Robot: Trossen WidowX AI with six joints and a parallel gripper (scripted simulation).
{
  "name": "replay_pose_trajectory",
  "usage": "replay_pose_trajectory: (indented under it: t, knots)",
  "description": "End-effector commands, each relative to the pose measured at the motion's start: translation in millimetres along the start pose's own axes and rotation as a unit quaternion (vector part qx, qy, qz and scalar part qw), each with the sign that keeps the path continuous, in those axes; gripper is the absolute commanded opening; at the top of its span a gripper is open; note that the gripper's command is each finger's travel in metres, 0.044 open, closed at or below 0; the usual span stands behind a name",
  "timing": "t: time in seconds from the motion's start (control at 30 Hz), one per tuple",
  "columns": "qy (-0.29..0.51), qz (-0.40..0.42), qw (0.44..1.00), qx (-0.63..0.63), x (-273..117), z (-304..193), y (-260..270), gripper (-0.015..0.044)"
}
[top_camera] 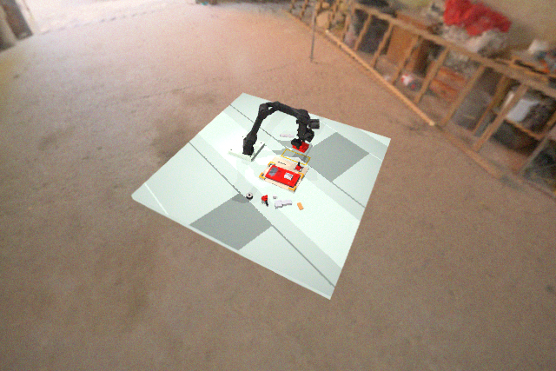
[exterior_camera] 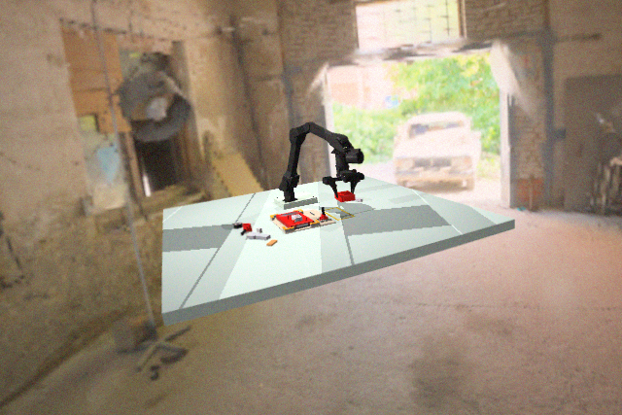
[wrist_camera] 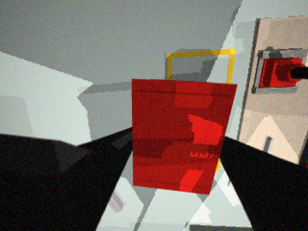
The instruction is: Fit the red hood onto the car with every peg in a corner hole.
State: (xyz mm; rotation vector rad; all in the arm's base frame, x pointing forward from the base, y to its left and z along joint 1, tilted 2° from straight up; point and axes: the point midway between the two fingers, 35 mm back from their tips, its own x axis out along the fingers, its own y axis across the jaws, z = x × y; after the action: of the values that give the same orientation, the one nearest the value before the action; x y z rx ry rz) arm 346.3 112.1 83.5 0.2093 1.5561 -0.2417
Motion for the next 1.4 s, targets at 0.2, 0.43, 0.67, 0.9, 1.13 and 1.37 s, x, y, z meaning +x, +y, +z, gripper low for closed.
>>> replay_pose_trajectory:
  t: [0.2, 0.43, 0.67, 0.9, 1.13, 1.37]
  knots:
    - [-0.006, 0.004, 1.0, 0.002, -26, 0, 0, 0.0]
    - [-0.002, 0.001, 1.0, 0.0, -26, 1, 0, 0.0]
    - [-0.004, 0.002, 1.0, -0.006, -27, 14, -21, 0.0]
    - [-0.006, 0.004, 1.0, -0.011, -28, 26, -44, 0.0]
    - [-0.009, 0.006, 1.0, -0.015, -28, 37, -68, 0.0]
    - [-0.011, 0.008, 1.0, -0.02, -29, 45, -93, 0.0]
